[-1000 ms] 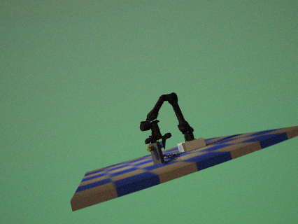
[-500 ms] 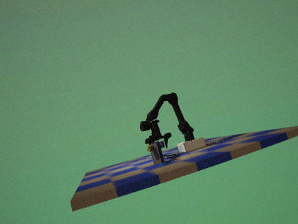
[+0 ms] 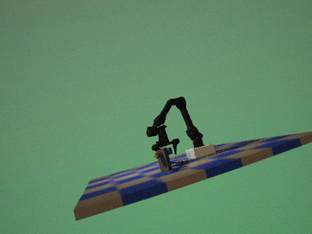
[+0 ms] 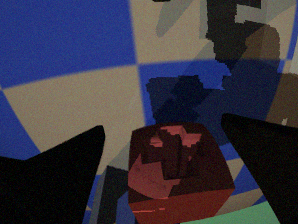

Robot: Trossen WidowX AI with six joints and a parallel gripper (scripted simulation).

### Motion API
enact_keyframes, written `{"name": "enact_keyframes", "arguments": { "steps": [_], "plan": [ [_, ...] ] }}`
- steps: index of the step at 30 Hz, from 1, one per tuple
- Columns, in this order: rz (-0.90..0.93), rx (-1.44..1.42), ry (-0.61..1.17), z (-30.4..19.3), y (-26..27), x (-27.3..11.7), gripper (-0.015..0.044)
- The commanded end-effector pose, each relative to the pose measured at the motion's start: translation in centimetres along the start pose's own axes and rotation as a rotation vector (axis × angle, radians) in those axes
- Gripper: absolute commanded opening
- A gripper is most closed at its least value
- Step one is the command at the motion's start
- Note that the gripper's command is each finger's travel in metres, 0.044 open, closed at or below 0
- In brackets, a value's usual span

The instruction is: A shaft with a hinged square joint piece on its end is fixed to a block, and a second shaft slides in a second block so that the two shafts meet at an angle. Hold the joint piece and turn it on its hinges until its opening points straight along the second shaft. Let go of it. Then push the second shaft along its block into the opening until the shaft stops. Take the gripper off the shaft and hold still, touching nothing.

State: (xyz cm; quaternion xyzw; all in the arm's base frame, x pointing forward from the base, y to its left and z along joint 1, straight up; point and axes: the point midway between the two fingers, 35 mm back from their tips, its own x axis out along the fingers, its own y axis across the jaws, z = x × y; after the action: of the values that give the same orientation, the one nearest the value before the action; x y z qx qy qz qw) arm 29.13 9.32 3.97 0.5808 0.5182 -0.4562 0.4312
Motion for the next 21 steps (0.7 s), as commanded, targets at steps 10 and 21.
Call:
{"name": "enact_keyframes", "arguments": {
  "steps": [10,21],
  "plan": [
    [-0.007,-0.002,-0.363,-0.8,-0.1,-2.2,0.0440],
    [-0.006,-0.028,-0.406,-1.0,0.0,-2.8,0.0440]
  ]
}}
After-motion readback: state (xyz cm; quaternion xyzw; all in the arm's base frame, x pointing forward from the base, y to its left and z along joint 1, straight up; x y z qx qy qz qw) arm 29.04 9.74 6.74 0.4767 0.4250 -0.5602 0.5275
